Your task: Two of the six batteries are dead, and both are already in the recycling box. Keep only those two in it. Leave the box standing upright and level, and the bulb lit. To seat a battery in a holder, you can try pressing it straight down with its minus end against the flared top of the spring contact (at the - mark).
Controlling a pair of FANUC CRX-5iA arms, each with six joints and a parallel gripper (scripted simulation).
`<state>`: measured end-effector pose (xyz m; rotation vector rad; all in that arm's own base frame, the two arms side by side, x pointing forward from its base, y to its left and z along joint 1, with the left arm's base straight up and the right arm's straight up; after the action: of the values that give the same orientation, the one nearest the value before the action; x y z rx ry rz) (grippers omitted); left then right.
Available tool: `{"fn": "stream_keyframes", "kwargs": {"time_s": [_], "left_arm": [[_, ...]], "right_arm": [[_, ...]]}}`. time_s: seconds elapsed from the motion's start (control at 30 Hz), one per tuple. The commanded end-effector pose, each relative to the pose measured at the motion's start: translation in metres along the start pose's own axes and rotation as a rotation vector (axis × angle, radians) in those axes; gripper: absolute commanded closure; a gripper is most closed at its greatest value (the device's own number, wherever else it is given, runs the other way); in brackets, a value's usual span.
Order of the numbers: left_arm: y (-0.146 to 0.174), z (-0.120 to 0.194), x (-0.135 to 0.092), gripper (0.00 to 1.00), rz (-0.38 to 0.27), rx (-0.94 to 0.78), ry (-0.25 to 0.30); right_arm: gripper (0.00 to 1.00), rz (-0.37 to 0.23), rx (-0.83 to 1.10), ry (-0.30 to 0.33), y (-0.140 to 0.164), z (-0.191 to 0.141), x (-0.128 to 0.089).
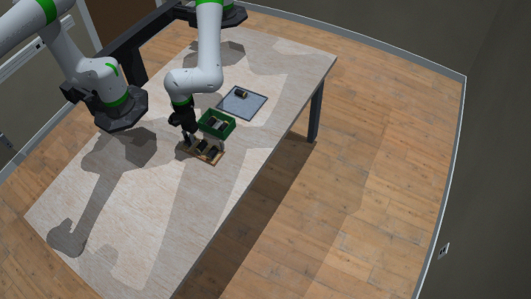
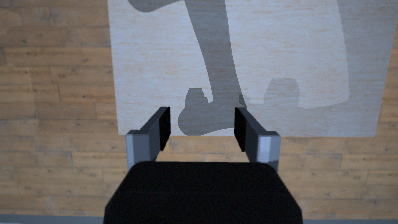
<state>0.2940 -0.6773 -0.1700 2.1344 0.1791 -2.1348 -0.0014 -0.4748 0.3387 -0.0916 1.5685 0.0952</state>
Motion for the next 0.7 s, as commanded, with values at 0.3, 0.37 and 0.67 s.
{"fn": "stream_keyframes", "kwargs": {"time_s": [0.3,0.37,0.67], "left_arm": [[0.0012,-0.0004,0.0031,0.43,0.003,0.0,0.001],[0.0012,-0.0004,0.0031,0.43,0.003,0.0,0.001],[0.0012,-0.0004,0.0031,0.1,0.003,0.0,0.001]], "right_arm": [[0.0,-0.002,0.0,0.0,-0.0001,-0.0002,-0.001],[0.0,-0.002,0.0,0.0,-0.0001,-0.0002,-0.001],[0.0,-0.002,0.0,0.0,-0.0001,-0.0002,-0.001]]}}
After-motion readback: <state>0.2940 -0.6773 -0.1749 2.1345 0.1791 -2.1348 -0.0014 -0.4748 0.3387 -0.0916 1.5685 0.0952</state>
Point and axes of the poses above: on each arm, the point where the finger pads meet when closed, its own x axis out along the fingers, its own z axis across the jaws, y = z × x, the point moved 5 cm from there along -x, back along the fingers, and after that the axes turned 7 degrees about -x, right-handed, at the moved point
